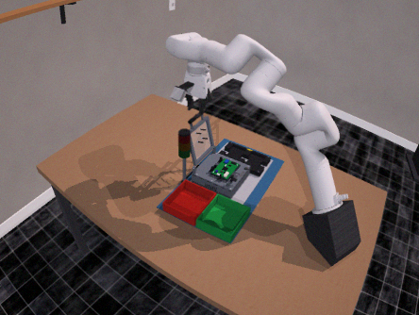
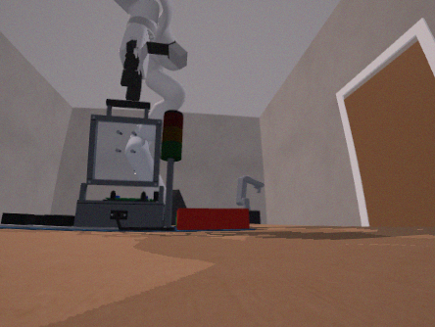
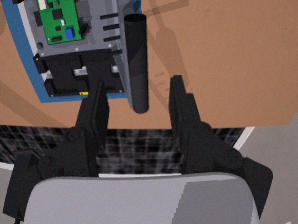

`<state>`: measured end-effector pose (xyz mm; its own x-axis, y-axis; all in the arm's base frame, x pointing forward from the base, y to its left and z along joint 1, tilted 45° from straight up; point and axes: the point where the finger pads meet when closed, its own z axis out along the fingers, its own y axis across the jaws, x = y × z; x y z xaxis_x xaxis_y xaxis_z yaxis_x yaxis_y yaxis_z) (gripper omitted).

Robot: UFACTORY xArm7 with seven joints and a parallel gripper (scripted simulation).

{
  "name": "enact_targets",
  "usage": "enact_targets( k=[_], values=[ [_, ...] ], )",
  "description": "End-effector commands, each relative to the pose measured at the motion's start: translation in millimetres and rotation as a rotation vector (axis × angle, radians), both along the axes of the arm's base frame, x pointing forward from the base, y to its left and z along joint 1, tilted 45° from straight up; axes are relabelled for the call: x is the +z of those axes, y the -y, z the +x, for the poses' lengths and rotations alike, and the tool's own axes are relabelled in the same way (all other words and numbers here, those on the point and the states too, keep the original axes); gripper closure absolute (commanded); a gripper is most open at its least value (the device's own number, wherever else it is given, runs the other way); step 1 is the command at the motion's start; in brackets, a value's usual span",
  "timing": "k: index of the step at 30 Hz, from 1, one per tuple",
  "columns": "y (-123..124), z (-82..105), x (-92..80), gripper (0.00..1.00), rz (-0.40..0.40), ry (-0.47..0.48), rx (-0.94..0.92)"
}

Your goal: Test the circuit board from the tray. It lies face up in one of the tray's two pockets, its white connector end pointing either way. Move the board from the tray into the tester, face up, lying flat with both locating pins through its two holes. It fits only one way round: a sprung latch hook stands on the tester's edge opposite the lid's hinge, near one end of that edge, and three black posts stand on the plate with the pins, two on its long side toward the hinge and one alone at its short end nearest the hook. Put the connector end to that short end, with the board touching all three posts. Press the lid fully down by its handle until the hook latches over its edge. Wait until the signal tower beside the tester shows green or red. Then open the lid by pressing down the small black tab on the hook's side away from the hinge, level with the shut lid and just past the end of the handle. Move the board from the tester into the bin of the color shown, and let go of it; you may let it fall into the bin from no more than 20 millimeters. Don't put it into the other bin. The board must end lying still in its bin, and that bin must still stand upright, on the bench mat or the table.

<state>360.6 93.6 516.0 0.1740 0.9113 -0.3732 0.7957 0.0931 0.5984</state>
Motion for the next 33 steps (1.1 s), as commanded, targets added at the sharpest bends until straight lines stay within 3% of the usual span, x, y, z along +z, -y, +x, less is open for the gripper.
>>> enact_targets(
  k=[1, 15, 25, 33],
  values=[
    [0, -0.4, 0.8, 0.49, -0.001, 0.002, 0.001],
    [4, 5.5, -6.2, 0.49, -0.001, 0.002, 0.001],
    [14, 20.5, -24.2, 0.49, -0.001, 0.002, 0.001],
    [16, 23.5, -27.8, 0.49, -0.001, 0.002, 0.001]
  ],
)
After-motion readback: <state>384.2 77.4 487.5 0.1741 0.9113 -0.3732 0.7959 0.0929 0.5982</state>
